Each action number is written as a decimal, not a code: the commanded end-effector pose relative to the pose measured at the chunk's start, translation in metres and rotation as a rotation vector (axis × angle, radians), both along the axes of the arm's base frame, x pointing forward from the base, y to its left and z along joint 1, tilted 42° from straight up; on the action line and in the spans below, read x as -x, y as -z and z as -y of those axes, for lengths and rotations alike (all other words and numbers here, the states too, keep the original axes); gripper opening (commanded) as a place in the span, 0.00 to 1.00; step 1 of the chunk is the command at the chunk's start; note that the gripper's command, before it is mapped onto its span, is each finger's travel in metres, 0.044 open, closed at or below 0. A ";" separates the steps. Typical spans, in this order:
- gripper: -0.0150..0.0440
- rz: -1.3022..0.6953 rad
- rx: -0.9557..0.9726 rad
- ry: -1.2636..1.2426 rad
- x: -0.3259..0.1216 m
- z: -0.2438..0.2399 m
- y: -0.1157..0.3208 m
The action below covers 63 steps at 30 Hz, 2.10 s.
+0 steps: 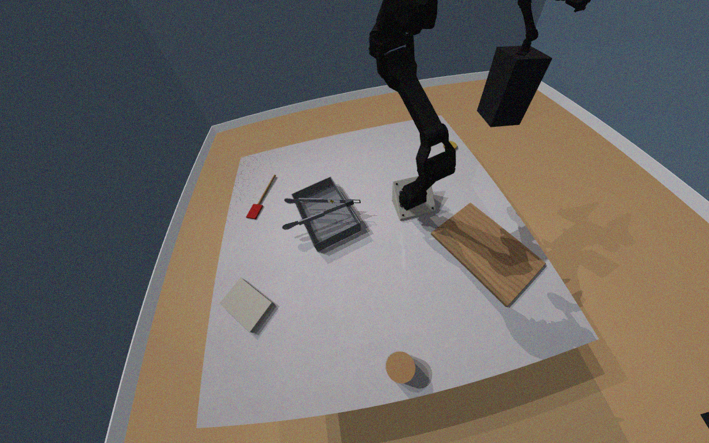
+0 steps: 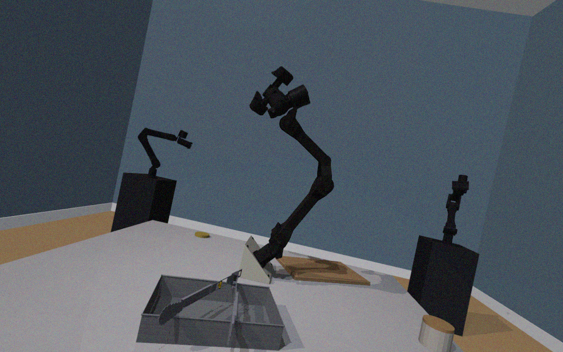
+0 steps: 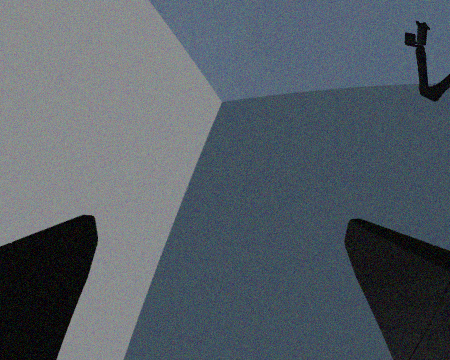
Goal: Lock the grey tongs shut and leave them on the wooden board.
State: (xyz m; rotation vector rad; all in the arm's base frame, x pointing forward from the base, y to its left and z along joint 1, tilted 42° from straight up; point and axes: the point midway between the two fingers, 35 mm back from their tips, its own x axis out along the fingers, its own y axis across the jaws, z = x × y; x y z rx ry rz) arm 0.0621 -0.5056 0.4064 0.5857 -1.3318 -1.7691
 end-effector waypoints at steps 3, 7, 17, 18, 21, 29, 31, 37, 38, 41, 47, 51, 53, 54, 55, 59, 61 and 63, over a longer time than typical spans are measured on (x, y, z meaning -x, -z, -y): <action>1.00 0.005 -0.186 -0.272 -0.079 0.014 0.065; 1.00 0.045 -0.311 -0.444 -0.132 0.008 0.107; 1.00 0.240 -0.732 -0.774 -0.243 -0.056 0.223; 1.00 0.263 -0.783 -0.794 -0.252 -0.066 0.234; 1.00 0.337 -0.941 -0.841 -0.274 -0.100 0.266; 1.00 0.525 -1.417 -0.815 -0.308 -0.214 0.336; 1.00 0.572 -1.546 -0.763 -0.310 -0.247 0.349; 1.00 0.682 -1.907 -0.490 -0.304 -0.344 0.372; 1.00 0.695 -1.960 -0.427 -0.302 -0.359 0.373; 1.00 0.722 -2.100 -0.213 -0.293 -0.404 0.373; 1.00 0.733 -2.217 0.080 -0.282 -0.451 0.367; 1.00 0.733 -2.217 0.080 -0.282 -0.451 0.367; 1.00 0.733 -2.217 0.080 -0.282 -0.451 0.367; 1.00 0.733 -2.217 0.080 -0.282 -0.451 0.367; 1.00 0.733 -2.217 0.080 -0.281 -0.452 0.365; 1.00 0.732 -2.218 0.081 -0.279 -0.458 0.360; 1.00 0.732 -2.218 0.081 -0.279 -0.458 0.360; 1.00 0.732 -2.218 0.081 -0.279 -0.458 0.360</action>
